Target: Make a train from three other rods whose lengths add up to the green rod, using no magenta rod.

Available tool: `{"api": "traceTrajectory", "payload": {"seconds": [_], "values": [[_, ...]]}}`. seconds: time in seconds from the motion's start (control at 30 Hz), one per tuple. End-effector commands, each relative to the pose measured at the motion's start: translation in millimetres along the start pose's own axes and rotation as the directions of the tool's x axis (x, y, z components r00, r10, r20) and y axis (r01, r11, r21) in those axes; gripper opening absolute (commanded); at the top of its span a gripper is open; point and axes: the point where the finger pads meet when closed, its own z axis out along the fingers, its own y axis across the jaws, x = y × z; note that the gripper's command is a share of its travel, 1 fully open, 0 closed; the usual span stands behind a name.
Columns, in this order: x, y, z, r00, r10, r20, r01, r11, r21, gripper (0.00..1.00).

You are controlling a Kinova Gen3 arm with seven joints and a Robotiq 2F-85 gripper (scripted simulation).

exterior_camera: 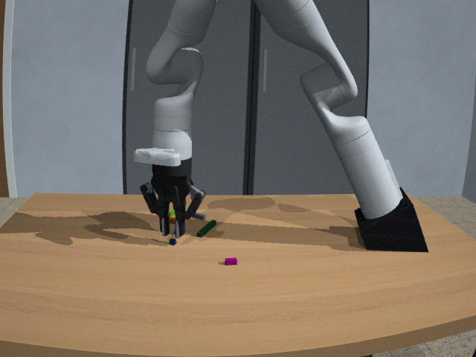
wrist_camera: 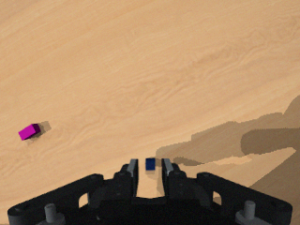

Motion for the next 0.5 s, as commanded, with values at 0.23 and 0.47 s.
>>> {"api": "traceTrajectory", "payload": {"seconds": [0.23, 0.47], "values": [[-1.8, -0.2, 0.6, 1.000, -0.001, 0.002, 0.001, 1.000, -0.002, 0.24], [-1.9, -0.3, 3.1, 1.000, -0.001, 0.002, 0.001, 1.000, -0.002, 0.24]]}}
